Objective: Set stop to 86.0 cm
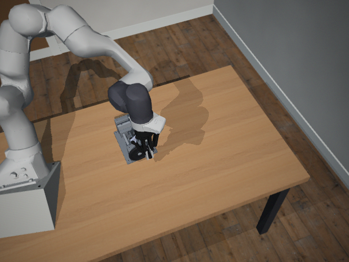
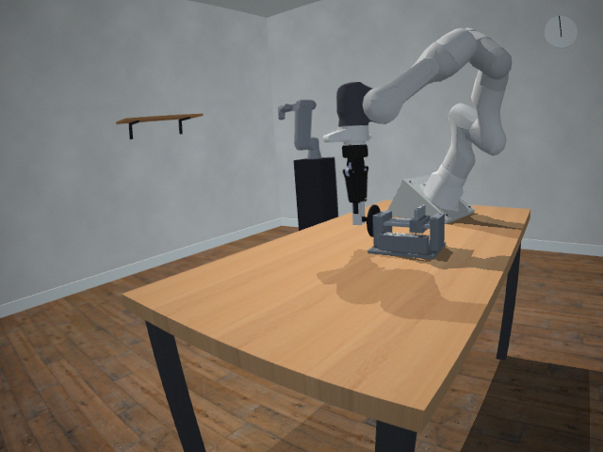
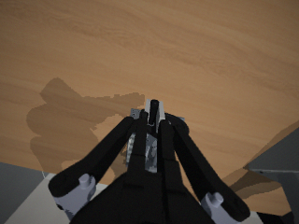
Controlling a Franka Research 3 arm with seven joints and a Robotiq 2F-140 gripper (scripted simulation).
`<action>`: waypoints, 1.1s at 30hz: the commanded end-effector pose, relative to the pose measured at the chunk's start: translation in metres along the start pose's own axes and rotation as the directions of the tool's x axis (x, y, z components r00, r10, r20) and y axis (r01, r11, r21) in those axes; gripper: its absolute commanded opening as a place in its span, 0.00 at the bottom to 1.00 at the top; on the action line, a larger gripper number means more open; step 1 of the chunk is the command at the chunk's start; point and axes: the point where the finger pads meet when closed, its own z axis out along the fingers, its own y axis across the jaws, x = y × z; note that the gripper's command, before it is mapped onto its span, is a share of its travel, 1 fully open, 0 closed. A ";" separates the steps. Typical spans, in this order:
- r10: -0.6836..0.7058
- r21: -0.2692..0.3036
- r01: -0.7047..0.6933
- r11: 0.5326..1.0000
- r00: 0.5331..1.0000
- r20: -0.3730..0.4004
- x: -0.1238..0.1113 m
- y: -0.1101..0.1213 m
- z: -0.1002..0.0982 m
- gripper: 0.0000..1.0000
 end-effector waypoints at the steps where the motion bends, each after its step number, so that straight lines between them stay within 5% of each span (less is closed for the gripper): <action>1: 0.002 -0.002 -0.002 1.000 1.000 -0.001 0.000 -0.002 0.012 0.04; 12: 0.002 -0.002 -0.002 1.000 1.000 -0.001 0.000 0.011 0.040 0.04; 33: 0.002 -0.002 -0.002 1.000 1.000 -0.001 0.000 0.036 0.048 0.04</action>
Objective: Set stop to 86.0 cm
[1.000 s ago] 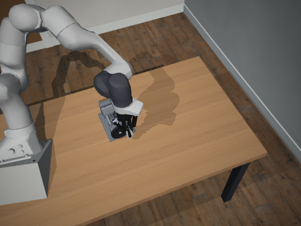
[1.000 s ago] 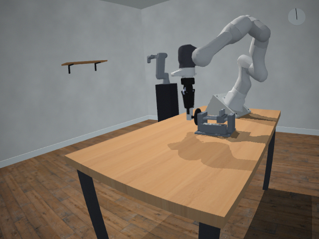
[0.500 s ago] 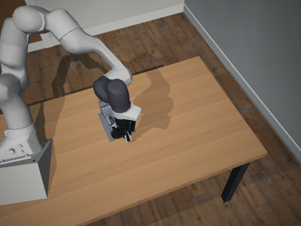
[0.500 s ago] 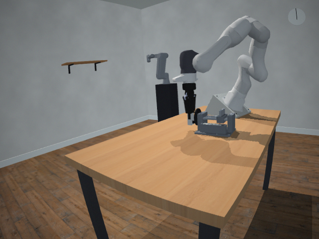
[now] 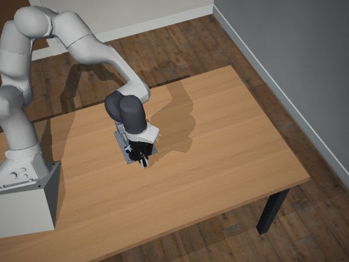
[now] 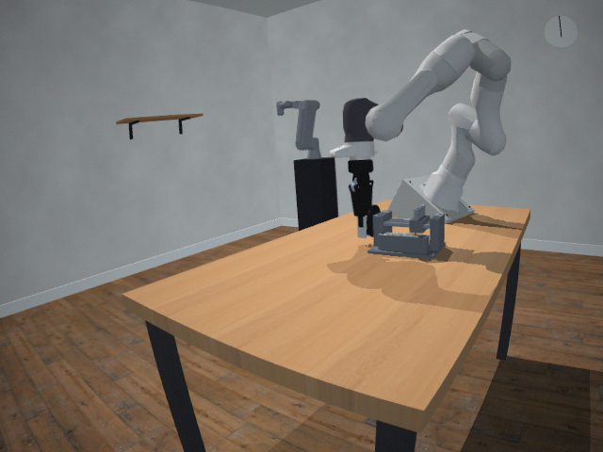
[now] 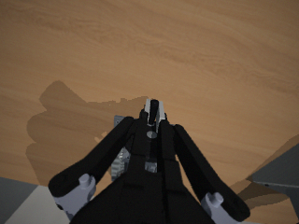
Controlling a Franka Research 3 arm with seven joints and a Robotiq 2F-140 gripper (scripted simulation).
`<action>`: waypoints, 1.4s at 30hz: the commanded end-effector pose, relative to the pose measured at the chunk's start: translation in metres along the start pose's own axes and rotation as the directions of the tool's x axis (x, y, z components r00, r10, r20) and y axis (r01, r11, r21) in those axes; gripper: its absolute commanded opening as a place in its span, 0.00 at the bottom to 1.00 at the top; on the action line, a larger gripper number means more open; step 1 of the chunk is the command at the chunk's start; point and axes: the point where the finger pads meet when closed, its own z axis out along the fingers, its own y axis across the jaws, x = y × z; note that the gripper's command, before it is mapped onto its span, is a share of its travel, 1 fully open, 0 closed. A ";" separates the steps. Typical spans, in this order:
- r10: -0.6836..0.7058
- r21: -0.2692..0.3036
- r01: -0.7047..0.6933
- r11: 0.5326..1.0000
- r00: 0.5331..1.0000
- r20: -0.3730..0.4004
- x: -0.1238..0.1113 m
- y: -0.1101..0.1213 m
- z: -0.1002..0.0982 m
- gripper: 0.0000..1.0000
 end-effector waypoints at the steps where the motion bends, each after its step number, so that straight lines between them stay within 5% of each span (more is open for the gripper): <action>1: -0.009 -0.001 0.009 1.000 1.000 0.004 0.000 0.008 0.001 0.04; 42: -0.009 -0.001 0.009 1.000 1.000 0.004 0.000 0.037 -0.021 0.04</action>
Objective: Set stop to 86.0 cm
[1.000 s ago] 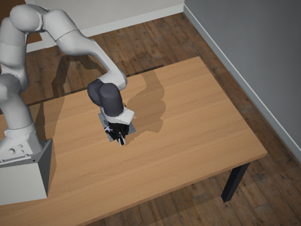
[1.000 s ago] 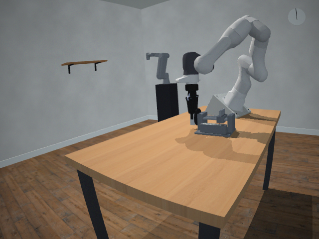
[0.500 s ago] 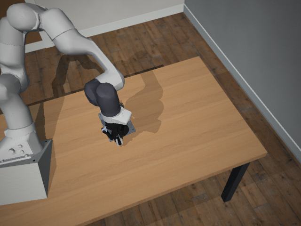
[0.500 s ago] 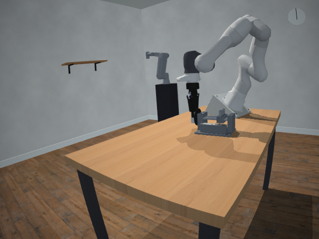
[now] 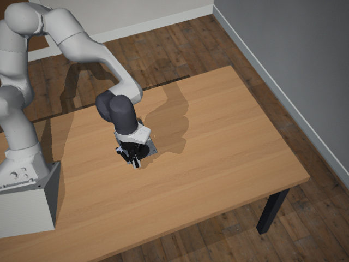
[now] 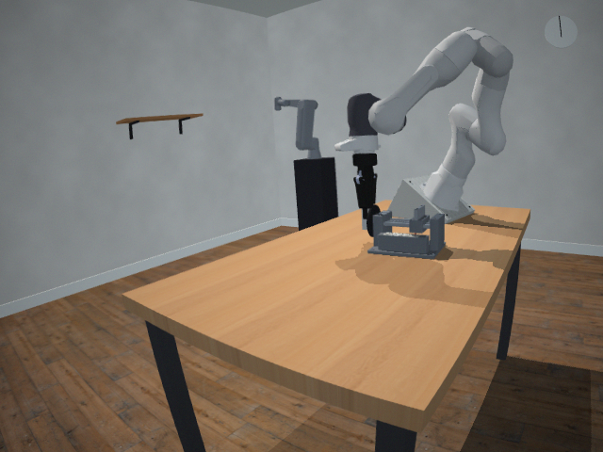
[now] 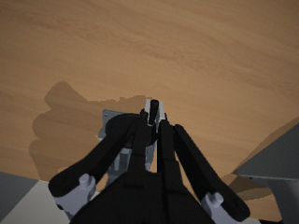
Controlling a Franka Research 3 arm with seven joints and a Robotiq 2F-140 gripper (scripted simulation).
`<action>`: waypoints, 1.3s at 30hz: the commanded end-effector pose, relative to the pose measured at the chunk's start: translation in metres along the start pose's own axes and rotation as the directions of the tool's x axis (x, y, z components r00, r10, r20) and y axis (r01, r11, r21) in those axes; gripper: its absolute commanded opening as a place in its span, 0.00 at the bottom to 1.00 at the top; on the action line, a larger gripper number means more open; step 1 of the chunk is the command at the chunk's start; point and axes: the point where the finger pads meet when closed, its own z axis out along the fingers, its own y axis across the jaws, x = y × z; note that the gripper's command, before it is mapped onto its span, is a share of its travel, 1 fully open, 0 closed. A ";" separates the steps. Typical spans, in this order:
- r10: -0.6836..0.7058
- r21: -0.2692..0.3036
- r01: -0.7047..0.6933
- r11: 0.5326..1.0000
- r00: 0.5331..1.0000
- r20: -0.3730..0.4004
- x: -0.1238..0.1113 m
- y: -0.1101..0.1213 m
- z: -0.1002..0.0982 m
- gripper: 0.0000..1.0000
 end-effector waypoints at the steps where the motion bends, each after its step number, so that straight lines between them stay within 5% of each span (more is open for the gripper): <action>1: -0.003 -0.001 0.003 1.000 1.000 0.003 0.000 0.003 -0.004 0.04; 39: -0.003 -0.001 0.003 1.000 1.000 0.003 0.000 0.005 -0.015 0.04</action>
